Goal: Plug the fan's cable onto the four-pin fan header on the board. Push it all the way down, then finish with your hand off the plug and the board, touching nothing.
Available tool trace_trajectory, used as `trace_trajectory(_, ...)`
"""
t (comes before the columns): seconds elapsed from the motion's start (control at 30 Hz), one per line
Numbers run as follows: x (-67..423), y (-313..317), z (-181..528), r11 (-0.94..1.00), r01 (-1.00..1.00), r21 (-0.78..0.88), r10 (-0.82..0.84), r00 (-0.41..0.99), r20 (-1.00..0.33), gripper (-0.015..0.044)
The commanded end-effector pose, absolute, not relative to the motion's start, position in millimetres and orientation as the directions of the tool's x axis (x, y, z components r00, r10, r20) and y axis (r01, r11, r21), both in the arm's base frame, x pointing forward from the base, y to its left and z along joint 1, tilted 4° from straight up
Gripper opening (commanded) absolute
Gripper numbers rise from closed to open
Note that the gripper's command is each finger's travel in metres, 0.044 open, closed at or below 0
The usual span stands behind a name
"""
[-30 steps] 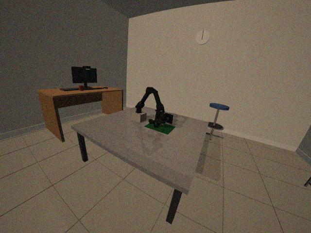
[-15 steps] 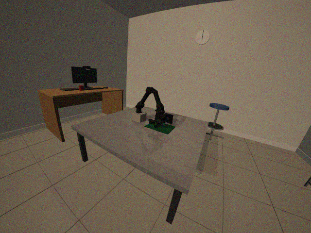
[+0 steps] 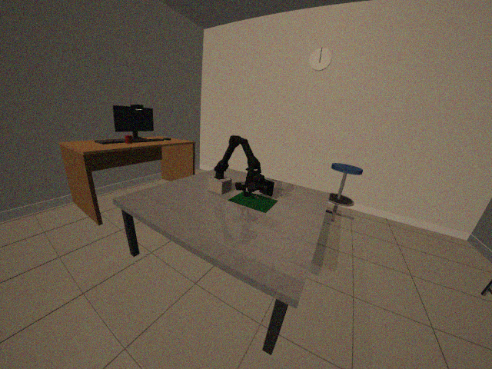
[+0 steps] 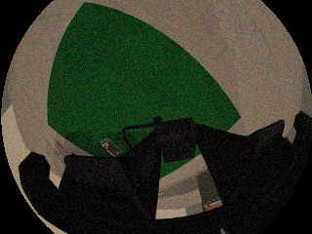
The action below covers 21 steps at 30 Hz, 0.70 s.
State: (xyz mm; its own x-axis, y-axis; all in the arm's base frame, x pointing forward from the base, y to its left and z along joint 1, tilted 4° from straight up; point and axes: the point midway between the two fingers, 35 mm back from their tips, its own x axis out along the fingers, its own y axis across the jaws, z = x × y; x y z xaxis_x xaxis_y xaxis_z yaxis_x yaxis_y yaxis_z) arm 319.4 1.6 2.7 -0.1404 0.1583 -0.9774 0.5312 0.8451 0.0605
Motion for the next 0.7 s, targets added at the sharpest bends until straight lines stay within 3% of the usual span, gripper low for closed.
trace_trajectory(0.0, 321, 1, 20, 0.847, 0.527, 0.071, 0.16, -0.125, -0.979, 0.0)
trace_trajectory(0.23, 318, 2, 31, 0.858, 0.508, 0.075, 0.159, -0.124, -0.98, 0.0)
trace_trajectory(0.67, 301, 17, 32, 0.99, 0.093, 0.108, 0.115, -0.074, -0.991, 0.0)
